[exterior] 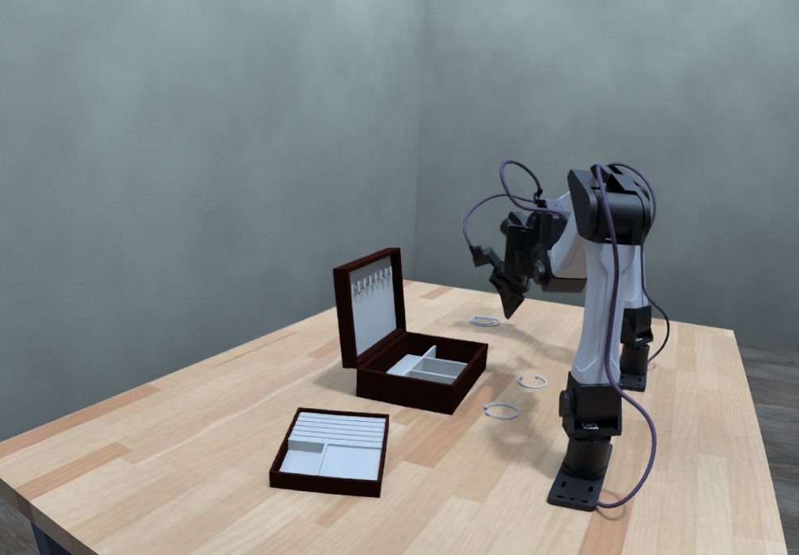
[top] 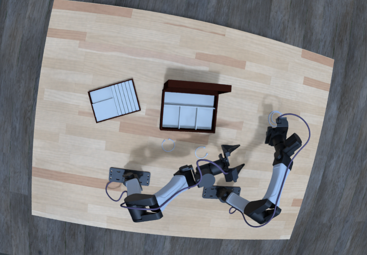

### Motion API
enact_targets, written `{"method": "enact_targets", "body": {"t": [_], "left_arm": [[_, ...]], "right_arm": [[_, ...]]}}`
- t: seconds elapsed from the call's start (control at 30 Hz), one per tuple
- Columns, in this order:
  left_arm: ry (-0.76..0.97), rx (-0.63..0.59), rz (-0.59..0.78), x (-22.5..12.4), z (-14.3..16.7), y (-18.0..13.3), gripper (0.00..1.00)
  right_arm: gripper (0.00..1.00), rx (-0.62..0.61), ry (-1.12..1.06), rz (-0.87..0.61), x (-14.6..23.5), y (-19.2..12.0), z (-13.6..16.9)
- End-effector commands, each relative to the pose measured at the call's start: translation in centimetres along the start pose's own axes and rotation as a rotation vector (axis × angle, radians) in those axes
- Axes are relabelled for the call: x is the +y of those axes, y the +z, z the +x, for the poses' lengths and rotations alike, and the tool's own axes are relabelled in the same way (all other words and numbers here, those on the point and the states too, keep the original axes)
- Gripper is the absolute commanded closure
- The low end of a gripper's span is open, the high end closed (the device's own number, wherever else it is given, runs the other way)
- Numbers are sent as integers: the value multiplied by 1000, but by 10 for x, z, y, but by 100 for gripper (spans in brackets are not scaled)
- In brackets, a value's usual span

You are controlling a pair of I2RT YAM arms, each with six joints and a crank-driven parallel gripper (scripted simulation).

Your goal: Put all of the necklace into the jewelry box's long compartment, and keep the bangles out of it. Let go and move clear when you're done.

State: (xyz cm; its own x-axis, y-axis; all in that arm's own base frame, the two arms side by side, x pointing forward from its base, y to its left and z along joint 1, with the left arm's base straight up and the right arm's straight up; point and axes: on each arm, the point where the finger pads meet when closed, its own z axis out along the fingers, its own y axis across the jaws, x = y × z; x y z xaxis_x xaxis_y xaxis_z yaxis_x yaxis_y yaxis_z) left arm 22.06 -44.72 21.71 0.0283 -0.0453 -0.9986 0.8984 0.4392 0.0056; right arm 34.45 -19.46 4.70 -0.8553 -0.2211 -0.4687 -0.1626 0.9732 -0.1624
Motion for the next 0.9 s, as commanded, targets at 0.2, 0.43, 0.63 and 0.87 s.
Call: {"method": "enact_targets", "body": {"t": [0.2,0.43,0.63,0.87], "left_arm": [[-6,-33,-1,0,-11,7,0],[-6,-33,-2,1,-11,7,0],[-6,-33,-2,1,-11,7,0],[-6,-33,-2,1,-11,7,0]], "right_arm": [[81,214,-521,-223,-8,6,-5],[81,316,-742,-320,-12,15,-5],[81,381,-905,-381,-14,28,-11],[81,369,-911,-375,-13,39,-16]]}}
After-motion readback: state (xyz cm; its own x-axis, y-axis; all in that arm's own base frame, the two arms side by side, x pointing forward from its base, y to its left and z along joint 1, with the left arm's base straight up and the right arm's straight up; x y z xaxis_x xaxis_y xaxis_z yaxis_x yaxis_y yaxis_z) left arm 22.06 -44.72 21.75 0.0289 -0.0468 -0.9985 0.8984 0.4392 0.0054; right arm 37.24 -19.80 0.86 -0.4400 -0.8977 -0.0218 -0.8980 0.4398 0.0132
